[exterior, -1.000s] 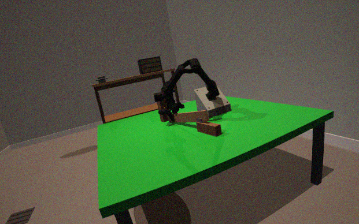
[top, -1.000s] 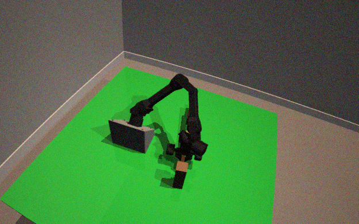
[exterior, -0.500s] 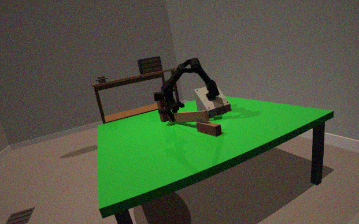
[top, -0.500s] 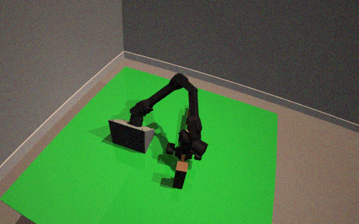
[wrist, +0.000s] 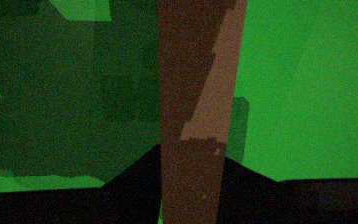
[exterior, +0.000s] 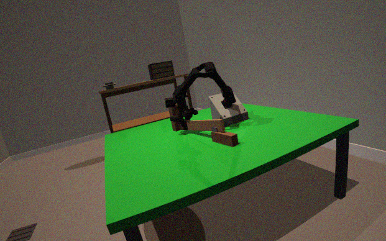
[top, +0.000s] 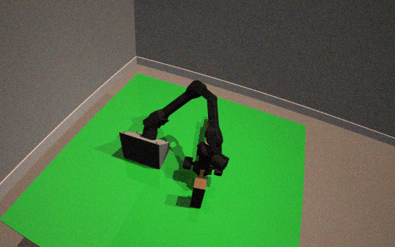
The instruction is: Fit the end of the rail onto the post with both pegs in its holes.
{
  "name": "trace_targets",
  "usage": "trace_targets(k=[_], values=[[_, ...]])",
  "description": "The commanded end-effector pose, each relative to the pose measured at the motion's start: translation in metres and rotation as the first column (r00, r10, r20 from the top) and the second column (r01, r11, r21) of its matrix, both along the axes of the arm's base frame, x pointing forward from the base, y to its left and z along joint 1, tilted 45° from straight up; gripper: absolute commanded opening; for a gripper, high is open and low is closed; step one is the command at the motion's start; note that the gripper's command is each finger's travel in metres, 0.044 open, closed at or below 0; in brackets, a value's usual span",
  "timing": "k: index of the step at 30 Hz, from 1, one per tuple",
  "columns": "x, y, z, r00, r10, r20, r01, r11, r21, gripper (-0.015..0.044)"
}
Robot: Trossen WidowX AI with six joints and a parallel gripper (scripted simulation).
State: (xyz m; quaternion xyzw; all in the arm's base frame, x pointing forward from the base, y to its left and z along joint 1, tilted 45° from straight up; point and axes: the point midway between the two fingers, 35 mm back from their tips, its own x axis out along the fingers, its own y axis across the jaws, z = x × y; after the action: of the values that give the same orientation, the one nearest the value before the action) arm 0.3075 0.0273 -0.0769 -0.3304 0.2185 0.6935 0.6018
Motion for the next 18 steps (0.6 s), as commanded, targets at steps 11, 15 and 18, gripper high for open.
trace_targets(k=[11,15,18], values=[[0.0026,-0.0068,0.0071,1.000,-0.007,0.007,0.007,1.000,0.006,0.0000],[0.0027,-0.0082,0.0085,1.000,-0.007,0.007,0.007,1.000,0.006,0.0000],[0.0028,-0.0092,0.0096,1.000,-0.007,0.007,0.007,1.000,0.006,0.0000]])
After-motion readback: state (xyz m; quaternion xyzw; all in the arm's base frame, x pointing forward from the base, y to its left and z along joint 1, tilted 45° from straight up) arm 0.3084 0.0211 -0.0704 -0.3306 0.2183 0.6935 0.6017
